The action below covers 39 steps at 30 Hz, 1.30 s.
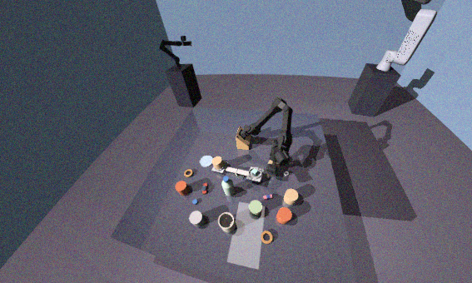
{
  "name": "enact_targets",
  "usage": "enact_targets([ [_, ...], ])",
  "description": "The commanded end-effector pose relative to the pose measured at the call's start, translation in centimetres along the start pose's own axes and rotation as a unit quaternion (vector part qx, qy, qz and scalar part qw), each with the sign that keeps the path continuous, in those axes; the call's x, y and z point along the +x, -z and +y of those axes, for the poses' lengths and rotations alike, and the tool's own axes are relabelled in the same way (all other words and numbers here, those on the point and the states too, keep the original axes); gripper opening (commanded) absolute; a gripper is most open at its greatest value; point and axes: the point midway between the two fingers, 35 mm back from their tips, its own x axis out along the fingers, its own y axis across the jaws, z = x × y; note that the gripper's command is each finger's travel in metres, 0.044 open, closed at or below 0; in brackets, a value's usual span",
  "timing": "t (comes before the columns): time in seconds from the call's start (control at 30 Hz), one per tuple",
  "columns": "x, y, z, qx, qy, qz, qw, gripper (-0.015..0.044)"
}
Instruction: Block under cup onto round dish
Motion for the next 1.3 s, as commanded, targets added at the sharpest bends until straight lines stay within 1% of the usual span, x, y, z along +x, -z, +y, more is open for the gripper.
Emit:
enact_targets([
  [0.0,0.2,0.1,-0.2,0.004,0.004,0.001,1.0,0.0],
  [0.37,2.0,0.1,-0.2,0.004,0.004,0.0,1.0,0.0],
  [0.4,1.5,0.0,-0.1,0.001,0.002,-0.001,1.0,0.0026],
  [0.87,1.5,0.0,-0.1,0.001,0.002,-0.001,1.0,0.0394],
  [0.93,0.6,0.0,-0.2,0.002,0.002,0.0,1.0,0.044],
  [1.03,-3.0,0.1,-0.3,0.004,0.004,0.002,1.0,0.044],
  [1.07,-3.7,0.1,-0.2,0.004,0.004,0.002,1.0,0.044],
  [1.2,-3.9,0.1,-0.2,0.004,0.004,0.002,1.0,0.044],
  [1.27,-4.1,0.2,-0.6,0.009,0.005,0.003,1.0,0.0387],
])
